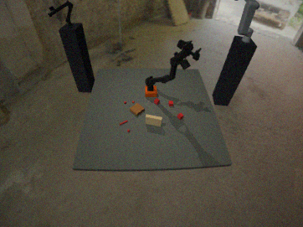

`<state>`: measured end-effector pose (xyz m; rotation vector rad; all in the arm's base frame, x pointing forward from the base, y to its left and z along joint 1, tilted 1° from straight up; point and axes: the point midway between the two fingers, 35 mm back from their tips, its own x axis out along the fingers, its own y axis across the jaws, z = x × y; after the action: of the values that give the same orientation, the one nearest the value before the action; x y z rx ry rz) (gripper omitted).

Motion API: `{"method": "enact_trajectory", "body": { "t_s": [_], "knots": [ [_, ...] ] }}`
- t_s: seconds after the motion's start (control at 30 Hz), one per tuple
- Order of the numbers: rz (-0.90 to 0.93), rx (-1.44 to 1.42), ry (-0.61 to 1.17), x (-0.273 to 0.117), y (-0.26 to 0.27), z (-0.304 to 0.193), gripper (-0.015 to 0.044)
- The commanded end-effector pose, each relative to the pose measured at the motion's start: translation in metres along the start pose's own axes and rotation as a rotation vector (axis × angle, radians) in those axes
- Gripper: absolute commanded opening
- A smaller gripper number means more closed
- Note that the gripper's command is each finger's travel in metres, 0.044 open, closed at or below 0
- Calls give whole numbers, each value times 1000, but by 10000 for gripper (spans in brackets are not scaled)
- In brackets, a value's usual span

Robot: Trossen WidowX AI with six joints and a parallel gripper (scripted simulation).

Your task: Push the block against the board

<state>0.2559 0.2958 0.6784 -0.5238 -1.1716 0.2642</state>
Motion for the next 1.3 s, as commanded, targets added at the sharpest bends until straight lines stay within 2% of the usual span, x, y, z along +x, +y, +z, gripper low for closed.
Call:
{"method": "enact_trajectory", "body": {
  "t_s": [0.0,0.1,0.47,0.93,1.27],
  "knots": [
    [0,0,0,0,0,0,374],
    [-5,10,-15,0,-4,7,295],
    [-143,77,-215,-15,-71,100,6],
    [-412,117,-377,-57,-174,180,0],
    [-555,103,-367,-87,-230,195,0]
  ]
}}
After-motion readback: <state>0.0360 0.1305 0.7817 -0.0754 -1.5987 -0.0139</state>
